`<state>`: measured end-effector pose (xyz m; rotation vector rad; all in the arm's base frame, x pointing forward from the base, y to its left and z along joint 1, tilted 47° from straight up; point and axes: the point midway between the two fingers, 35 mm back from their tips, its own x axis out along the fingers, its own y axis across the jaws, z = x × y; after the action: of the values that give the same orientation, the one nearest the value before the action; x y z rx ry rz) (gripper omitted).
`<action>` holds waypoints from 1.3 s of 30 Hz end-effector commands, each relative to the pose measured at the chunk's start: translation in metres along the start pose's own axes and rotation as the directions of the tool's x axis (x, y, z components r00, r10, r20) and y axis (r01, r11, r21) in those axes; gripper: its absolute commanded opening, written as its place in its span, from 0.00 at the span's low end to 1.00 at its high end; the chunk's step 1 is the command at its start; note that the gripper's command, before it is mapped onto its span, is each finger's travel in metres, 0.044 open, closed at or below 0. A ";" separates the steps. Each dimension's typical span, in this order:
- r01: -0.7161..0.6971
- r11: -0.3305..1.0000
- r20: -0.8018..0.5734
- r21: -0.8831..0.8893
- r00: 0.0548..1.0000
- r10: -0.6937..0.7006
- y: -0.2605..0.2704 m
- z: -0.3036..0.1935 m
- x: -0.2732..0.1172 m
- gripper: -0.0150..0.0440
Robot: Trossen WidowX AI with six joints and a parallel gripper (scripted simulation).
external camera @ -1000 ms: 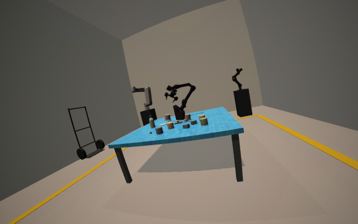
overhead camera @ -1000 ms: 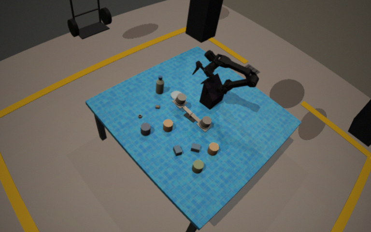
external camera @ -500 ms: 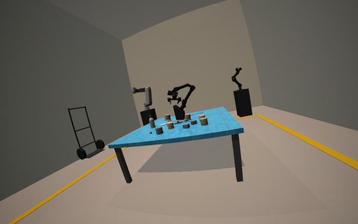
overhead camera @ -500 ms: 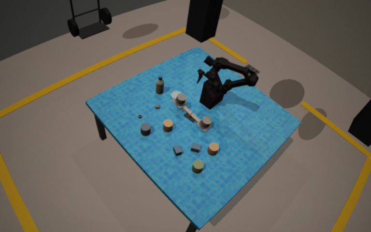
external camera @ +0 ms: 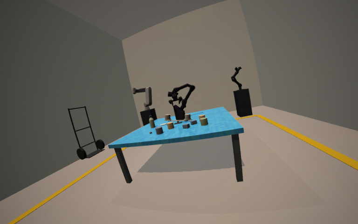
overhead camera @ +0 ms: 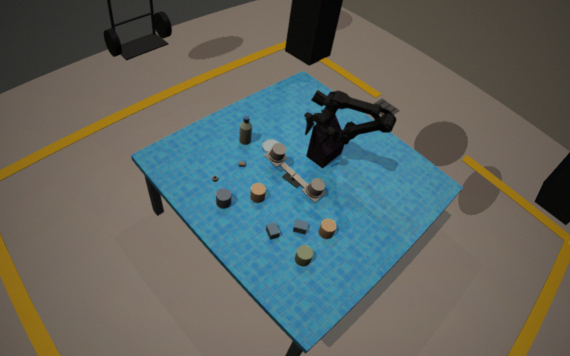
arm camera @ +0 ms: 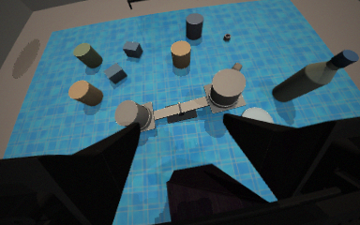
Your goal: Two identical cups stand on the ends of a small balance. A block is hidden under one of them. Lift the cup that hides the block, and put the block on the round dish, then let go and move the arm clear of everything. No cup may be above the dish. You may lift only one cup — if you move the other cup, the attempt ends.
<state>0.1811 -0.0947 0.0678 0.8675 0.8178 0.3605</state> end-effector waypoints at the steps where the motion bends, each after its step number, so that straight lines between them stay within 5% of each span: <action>1: 0.003 0.996 -0.058 0.087 0.998 0.002 0.004 0.004 0.008 1.00; 22: 0.215 0.818 -0.376 0.533 0.927 0.001 0.051 0.020 0.071 1.00; 39: 0.526 0.411 -0.559 0.745 0.828 -0.047 0.099 0.015 0.120 1.00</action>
<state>0.2702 0.0187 0.0921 1.5916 1.6347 -0.2020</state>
